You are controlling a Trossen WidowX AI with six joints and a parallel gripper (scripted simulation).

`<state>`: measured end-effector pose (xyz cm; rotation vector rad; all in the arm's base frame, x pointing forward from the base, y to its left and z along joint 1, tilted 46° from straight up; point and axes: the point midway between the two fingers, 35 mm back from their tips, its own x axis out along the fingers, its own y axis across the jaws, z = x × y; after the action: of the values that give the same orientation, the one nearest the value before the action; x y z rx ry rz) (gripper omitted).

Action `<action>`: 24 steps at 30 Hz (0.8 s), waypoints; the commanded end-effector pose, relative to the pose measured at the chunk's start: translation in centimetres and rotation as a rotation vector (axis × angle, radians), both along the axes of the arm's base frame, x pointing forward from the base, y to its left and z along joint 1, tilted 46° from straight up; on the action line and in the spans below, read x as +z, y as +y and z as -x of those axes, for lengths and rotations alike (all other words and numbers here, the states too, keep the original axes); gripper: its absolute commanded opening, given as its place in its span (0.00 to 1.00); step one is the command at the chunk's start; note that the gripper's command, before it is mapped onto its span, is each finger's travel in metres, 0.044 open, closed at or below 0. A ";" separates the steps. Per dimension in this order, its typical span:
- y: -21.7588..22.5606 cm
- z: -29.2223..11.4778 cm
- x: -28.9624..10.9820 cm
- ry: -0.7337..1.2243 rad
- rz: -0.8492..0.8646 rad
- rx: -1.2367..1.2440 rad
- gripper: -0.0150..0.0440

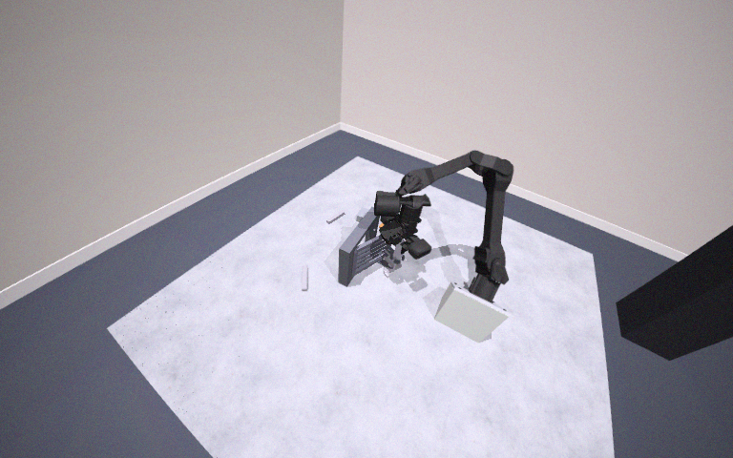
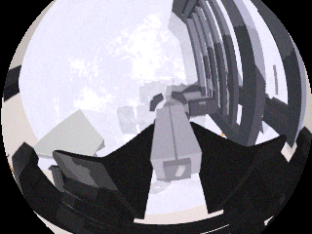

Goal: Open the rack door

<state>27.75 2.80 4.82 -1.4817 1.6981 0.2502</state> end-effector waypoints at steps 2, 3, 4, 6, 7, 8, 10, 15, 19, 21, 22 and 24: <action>0.4 0.6 -0.5 -0.083 -0.011 -0.071 0.30; 0.5 0.8 -0.6 -0.093 -0.012 -0.080 0.30; 0.6 0.9 -0.7 -0.103 -0.013 -0.090 0.30; 0.8 1.2 -1.0 -0.122 -0.015 -0.109 0.30; 0.9 1.3 -1.1 -0.132 -0.015 -0.118 0.30; 1.0 1.5 -1.2 -0.143 -0.016 -0.128 0.30; 1.2 1.8 -1.4 -0.164 -0.018 -0.149 0.30; 1.8 2.5 -2.1 -0.215 -0.023 -0.198 0.30; 2.2 3.0 -2.6 -0.255 -0.027 -0.238 0.30; 2.5 3.3 -2.9 -0.275 -0.029 -0.257 0.30; 2.6 3.4 -3.0 -0.285 -0.030 -0.267 0.30; 2.9 3.6 -3.3 -0.305 -0.032 -0.286 0.30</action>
<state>24.40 5.30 1.93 -1.2228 1.6422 -0.0368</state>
